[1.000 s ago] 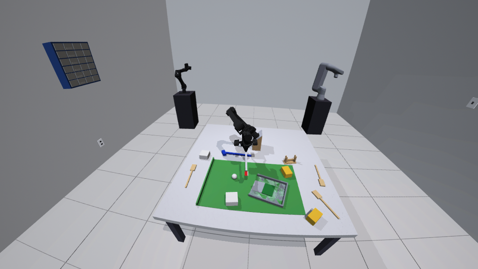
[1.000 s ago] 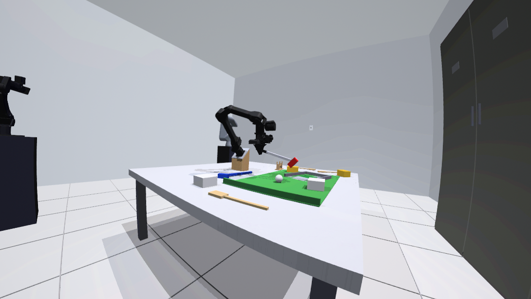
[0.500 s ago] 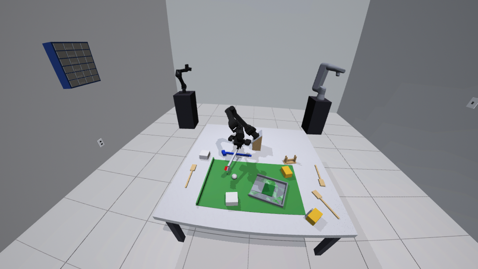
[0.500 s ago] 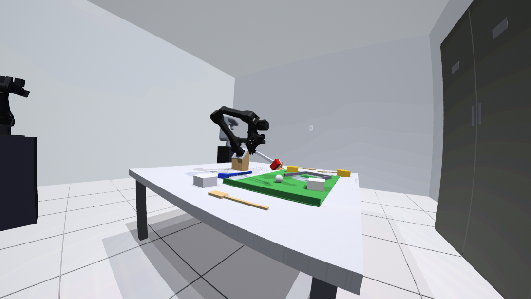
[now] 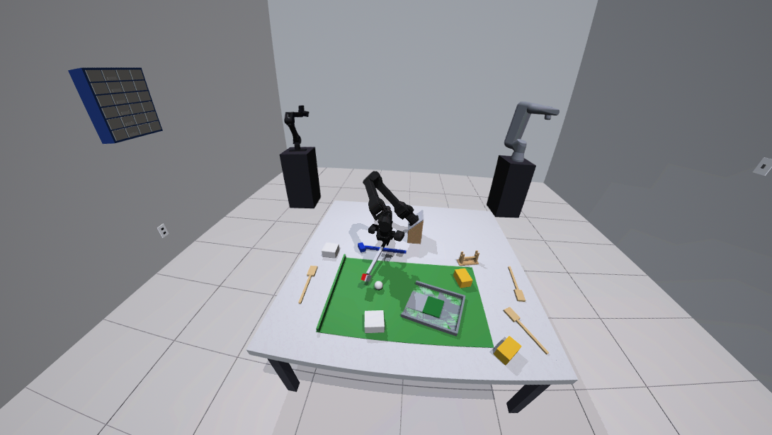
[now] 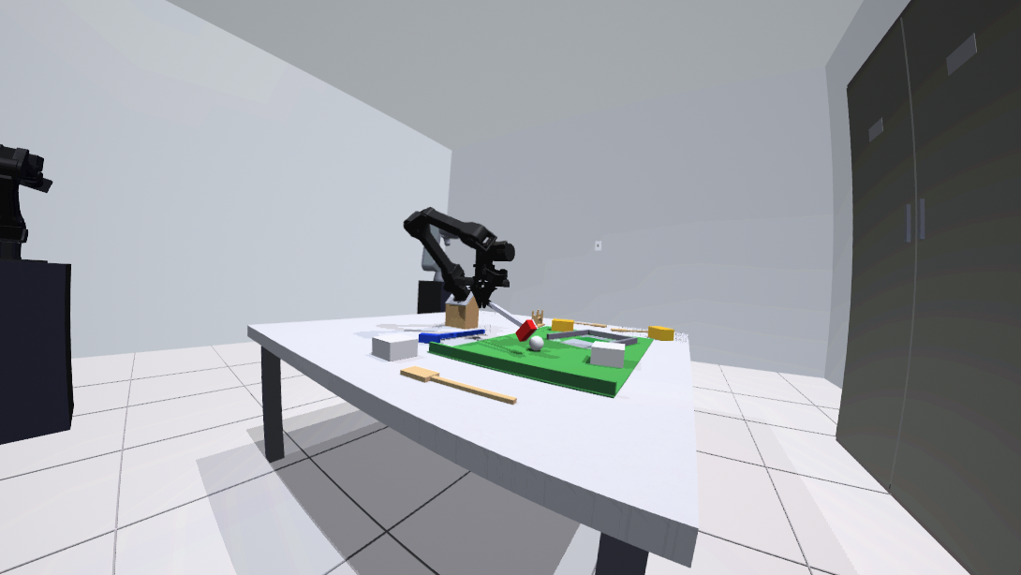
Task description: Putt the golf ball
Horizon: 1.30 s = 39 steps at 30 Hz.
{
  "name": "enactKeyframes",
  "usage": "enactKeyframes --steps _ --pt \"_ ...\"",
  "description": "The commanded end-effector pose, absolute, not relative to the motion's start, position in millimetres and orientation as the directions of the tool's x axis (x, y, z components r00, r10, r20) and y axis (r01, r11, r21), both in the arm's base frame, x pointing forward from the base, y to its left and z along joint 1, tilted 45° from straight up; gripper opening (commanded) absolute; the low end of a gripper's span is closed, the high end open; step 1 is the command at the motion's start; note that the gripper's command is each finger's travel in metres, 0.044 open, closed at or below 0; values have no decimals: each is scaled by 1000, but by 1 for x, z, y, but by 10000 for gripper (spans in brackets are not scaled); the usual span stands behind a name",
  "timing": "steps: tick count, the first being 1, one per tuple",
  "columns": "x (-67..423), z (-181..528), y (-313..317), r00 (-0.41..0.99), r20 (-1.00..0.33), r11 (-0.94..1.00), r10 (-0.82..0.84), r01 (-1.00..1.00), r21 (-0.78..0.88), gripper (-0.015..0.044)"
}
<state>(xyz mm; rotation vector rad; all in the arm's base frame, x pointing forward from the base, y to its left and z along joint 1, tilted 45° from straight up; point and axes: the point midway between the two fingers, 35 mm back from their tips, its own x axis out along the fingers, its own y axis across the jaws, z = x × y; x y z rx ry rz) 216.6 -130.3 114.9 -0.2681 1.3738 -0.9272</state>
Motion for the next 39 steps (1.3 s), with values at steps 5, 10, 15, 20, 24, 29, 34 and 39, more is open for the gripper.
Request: enactKeyframes --steps 5,10,15,20,24,29,34,39 --pt "217 108 -138 -74 -712 632 -699 403 -662 0" --pt "216 102 -144 -74 -712 632 -699 403 -662 0" --pt "215 97 -149 -74 -711 631 -699 403 -663 0" --pt "214 92 -154 -74 -710 631 -700 403 -663 0" --pt "215 95 -152 -75 -712 631 -698 406 -661 0" --pt "215 95 -152 -75 -712 631 -698 406 -661 0" --pt "212 99 -157 -75 -712 631 -698 405 -661 0" --pt "204 111 -171 -74 -710 630 -701 403 -664 0"
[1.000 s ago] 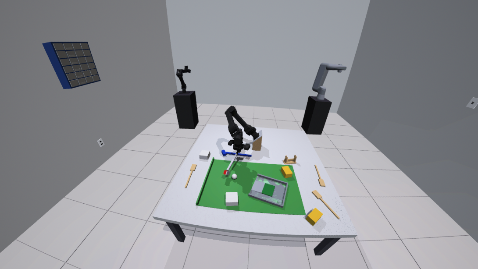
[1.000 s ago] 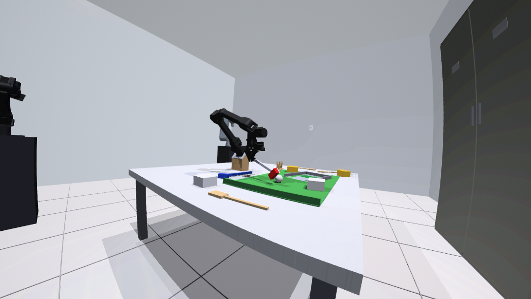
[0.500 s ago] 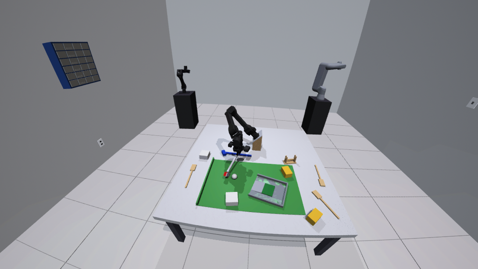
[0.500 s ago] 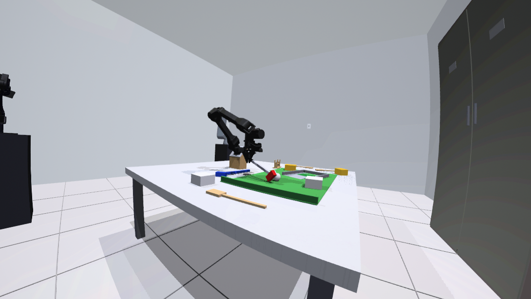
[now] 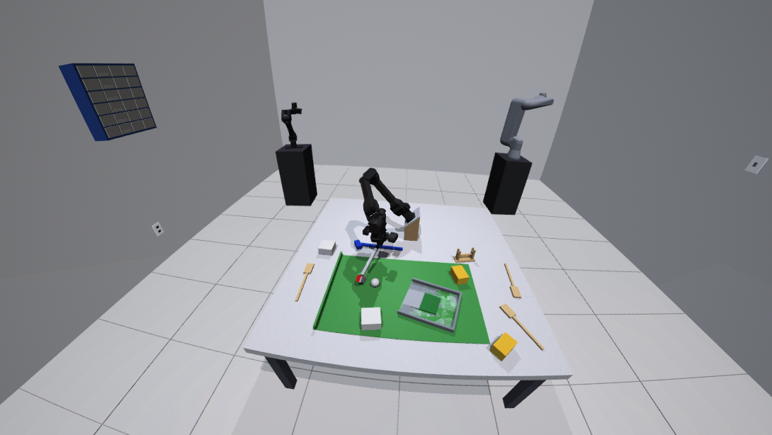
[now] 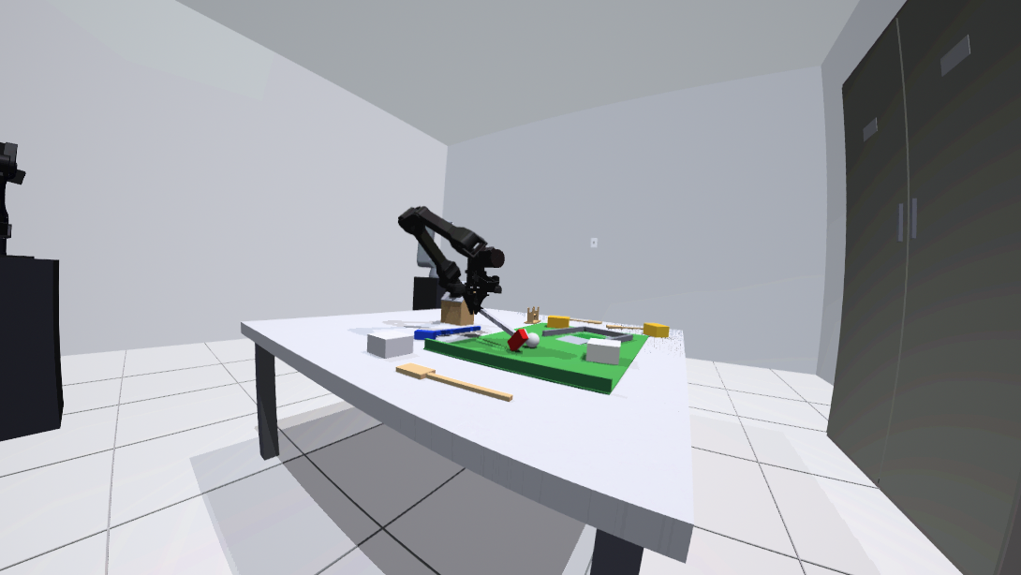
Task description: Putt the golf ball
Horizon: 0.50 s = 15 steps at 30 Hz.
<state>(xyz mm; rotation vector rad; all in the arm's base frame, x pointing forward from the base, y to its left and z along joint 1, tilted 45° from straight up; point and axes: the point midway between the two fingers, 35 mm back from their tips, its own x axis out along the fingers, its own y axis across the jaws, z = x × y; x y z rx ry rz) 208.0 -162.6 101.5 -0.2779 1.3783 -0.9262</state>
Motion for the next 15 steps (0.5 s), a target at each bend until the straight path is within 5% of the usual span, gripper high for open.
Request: enactKeyframes --steps 1,15 --pt "203 112 -173 -74 -709 630 -701 403 -664 0" --pt "241 61 -127 -75 -722 641 -688 405 -652 0"
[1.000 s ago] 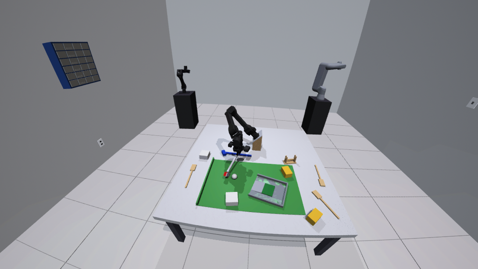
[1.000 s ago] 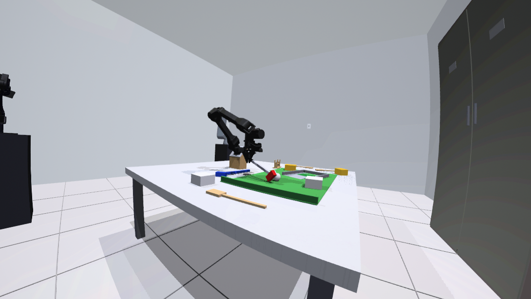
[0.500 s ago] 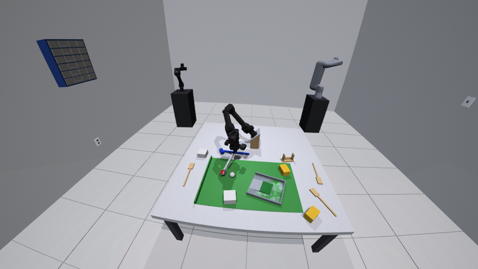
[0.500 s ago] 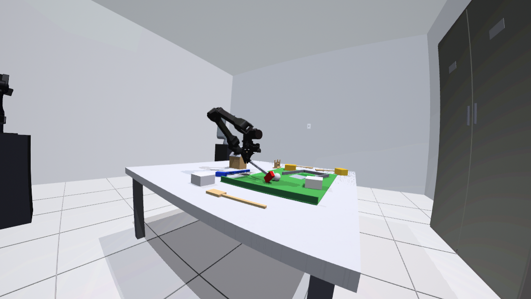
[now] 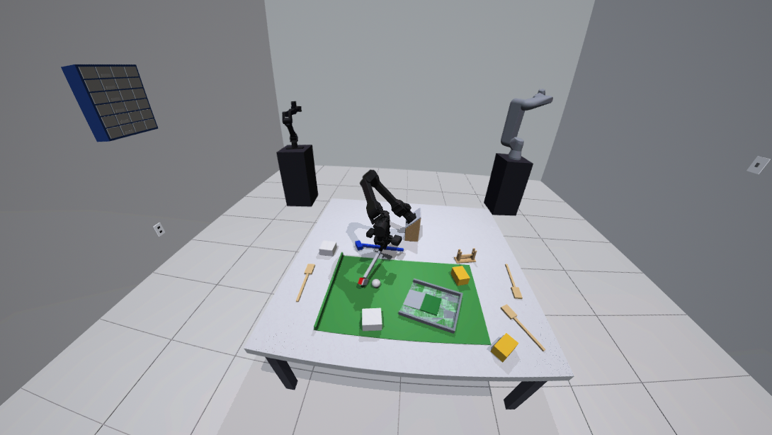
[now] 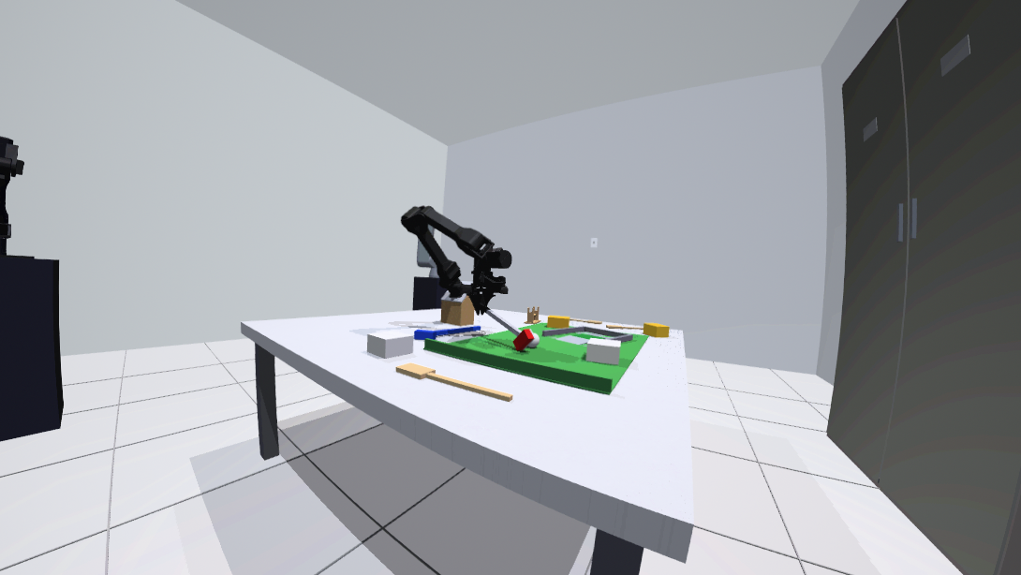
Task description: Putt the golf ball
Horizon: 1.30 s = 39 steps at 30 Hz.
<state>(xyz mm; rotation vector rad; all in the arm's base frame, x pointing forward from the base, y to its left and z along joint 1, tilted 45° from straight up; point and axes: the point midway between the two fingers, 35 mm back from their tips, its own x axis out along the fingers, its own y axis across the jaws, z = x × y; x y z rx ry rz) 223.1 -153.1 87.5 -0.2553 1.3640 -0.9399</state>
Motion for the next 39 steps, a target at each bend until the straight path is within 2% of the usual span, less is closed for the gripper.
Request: enactKeyframes --steps 1,5,10,23,39 --pt "246 52 -118 -74 -722 641 -688 405 -652 0" --pt "257 21 -87 -72 -715 635 -696 404 -659 0" --pt "257 19 -86 -72 -714 634 -696 404 -659 0" --pt "262 61 -44 -73 -716 636 -694 404 -657 0" --pt "261 54 -50 -76 -715 637 -694 397 -661 0"
